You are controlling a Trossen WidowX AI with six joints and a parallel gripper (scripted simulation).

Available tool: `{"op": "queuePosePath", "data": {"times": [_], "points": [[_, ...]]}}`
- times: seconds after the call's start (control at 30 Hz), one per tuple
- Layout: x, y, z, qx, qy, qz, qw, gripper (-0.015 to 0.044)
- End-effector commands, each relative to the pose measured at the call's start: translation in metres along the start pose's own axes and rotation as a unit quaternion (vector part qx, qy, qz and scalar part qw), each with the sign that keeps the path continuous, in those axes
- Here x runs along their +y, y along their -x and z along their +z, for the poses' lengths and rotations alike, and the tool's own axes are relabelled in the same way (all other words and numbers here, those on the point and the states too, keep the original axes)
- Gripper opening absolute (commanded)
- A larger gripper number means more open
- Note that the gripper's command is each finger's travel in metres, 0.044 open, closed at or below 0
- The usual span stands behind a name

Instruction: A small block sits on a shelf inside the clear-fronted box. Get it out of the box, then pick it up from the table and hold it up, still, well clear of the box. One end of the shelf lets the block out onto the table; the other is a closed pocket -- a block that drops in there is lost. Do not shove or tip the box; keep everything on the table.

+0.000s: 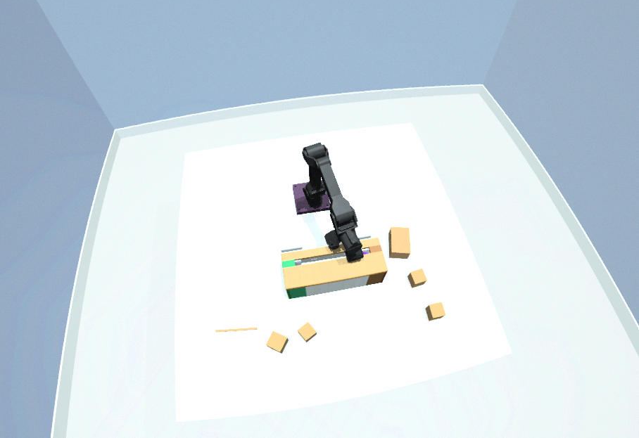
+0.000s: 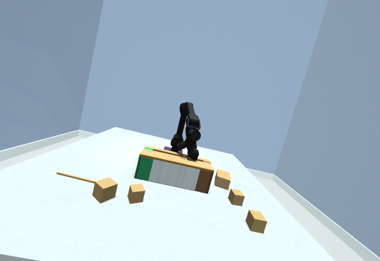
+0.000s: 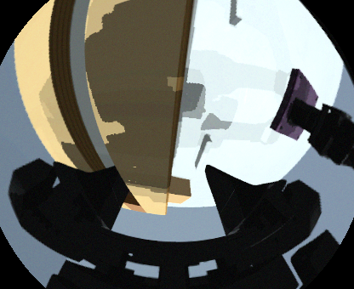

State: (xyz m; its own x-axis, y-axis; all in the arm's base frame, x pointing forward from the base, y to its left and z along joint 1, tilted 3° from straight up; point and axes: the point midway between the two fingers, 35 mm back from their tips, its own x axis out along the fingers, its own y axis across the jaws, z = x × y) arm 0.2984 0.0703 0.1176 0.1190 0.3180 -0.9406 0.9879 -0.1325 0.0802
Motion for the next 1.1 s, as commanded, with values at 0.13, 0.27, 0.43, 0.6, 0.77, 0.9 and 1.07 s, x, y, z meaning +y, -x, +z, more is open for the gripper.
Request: {"op": "queuePosePath", "data": {"times": [0.13, 0.27, 0.43, 0.6, 0.77, 0.9, 1.07], "points": [[0.0, -0.007, -0.018, -0.001, -0.002, 0.0, 1.0, 0.04], [0.0, -0.009, -0.022, 0.0, -0.002, 0.0, 1.0, 0.04], [0.002, 0.009, -0.028, 0.0, -0.001, 0.0, 1.0, 0.04], [0.0, 0.049, -0.039, 0.002, 0.001, 0.0, 1.0, 0.04], [0.0, 0.051, -0.04, 0.002, 0.001, 0.0, 1.0, 0.04], [0.001, 0.046, -0.04, -0.002, 0.039, 0.005, 0.999, 0.0348], [-0.005, 0.043, -0.05, -0.032, 0.31, 0.01, 0.95, 0.0285]]}}
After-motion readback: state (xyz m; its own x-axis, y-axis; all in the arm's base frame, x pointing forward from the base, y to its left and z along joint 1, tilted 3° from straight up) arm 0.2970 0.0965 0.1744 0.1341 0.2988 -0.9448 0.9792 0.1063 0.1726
